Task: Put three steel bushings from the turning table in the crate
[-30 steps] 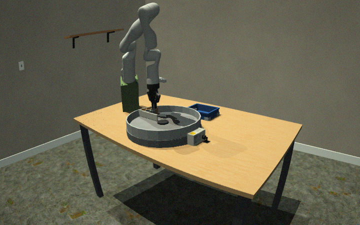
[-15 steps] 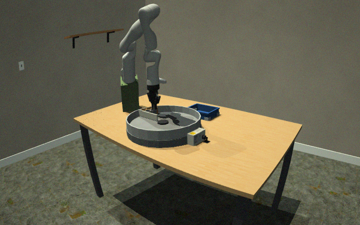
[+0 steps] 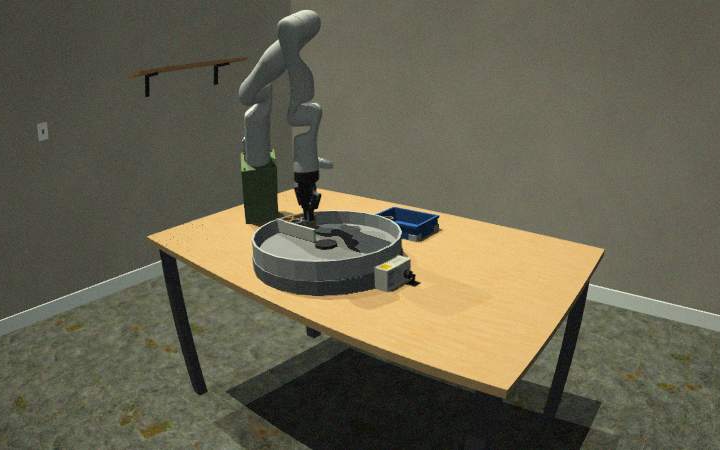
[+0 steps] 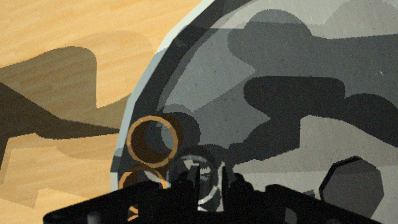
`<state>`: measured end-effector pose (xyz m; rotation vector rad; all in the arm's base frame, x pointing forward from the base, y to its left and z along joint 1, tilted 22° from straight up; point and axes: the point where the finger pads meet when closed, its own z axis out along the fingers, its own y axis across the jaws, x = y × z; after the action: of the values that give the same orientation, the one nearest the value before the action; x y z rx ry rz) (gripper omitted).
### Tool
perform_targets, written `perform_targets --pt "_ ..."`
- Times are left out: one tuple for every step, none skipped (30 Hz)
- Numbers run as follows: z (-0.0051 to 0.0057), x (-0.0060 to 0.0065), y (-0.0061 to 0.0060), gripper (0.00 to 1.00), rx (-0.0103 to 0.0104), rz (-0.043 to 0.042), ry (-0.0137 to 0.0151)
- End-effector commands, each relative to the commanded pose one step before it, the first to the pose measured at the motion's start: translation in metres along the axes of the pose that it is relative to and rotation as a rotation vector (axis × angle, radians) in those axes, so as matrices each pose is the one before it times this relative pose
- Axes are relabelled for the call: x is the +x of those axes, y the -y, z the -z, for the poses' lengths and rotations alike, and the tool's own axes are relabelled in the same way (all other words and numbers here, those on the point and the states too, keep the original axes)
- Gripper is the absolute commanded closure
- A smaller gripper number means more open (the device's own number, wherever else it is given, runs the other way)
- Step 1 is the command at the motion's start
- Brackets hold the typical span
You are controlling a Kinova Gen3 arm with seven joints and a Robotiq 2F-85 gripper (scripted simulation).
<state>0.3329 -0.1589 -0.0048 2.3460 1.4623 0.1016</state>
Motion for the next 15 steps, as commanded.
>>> perform_targets --pt "-0.00006 0.0 0.00023 0.82 0.00045 0.00005 -0.00004" --pt "0.0 0.0 0.0 0.82 0.0 0.0 0.0" --pt "0.0 0.0 0.0 0.82 0.0 0.0 0.0" --pt "0.0 0.0 0.0 0.82 0.0 0.0 0.0" --pt "0.0 0.0 0.0 0.82 0.0 0.0 0.0" --pt "-0.00116 -0.00001 -0.00006 0.82 -0.00015 -0.00002 0.0" --pt "-0.00124 -0.00001 0.00007 0.82 0.00017 -0.00001 0.00003" --pt "-0.00124 -0.00001 0.00007 0.82 0.00017 -0.00001 0.00003" --pt "-0.00124 -0.00001 0.00006 0.82 0.00017 -0.00001 0.00003" --pt "-0.00124 -0.00001 0.00006 0.82 0.00017 -0.00001 0.00003" --pt "0.0 0.0 0.0 0.82 0.0 0.0 0.0" --pt "0.0 0.0 0.0 0.82 0.0 0.0 0.0" --pt "0.0 0.0 0.0 0.82 0.0 0.0 0.0" --pt "0.0 0.0 0.0 0.82 0.0 0.0 0.0" --pt "0.0 0.0 0.0 0.82 0.0 0.0 0.0"
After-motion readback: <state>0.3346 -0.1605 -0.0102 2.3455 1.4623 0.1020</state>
